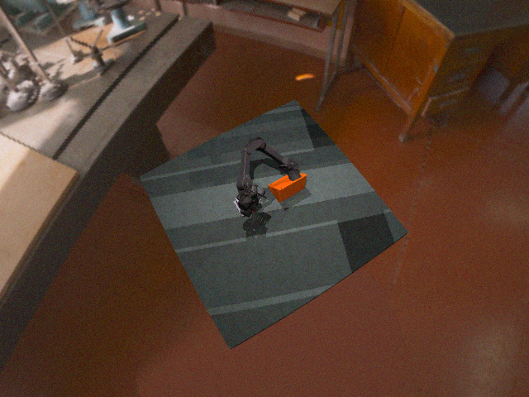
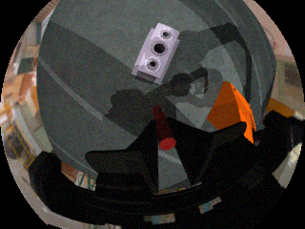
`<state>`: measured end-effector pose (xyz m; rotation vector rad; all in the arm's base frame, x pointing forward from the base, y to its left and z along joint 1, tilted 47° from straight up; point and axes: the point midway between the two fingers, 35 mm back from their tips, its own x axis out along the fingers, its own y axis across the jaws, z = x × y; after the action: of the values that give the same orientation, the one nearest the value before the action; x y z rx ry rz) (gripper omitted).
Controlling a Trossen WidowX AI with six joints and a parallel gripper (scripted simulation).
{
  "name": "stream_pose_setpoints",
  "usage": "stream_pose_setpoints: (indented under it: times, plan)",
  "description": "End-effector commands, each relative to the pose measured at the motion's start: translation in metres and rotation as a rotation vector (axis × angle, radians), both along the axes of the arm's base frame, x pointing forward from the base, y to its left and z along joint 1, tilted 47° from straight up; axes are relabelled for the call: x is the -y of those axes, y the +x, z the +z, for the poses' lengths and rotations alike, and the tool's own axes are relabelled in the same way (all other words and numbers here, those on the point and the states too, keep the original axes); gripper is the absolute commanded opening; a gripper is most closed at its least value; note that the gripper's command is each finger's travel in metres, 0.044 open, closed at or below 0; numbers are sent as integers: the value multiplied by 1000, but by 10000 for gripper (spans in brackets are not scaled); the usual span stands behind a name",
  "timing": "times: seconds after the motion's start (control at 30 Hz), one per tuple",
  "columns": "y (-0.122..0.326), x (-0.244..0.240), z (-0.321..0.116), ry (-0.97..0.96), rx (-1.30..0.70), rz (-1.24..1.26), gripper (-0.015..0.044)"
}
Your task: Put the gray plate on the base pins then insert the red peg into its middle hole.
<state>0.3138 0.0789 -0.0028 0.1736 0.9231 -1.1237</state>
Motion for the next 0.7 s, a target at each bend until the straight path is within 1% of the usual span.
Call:
stream_pose_setpoints:
  times: [0.0, 0.67]
  plan:
    - [7, 5, 9, -3, 4, 5, 0]
    - [30, 46, 51, -25, 5, 3, 0]
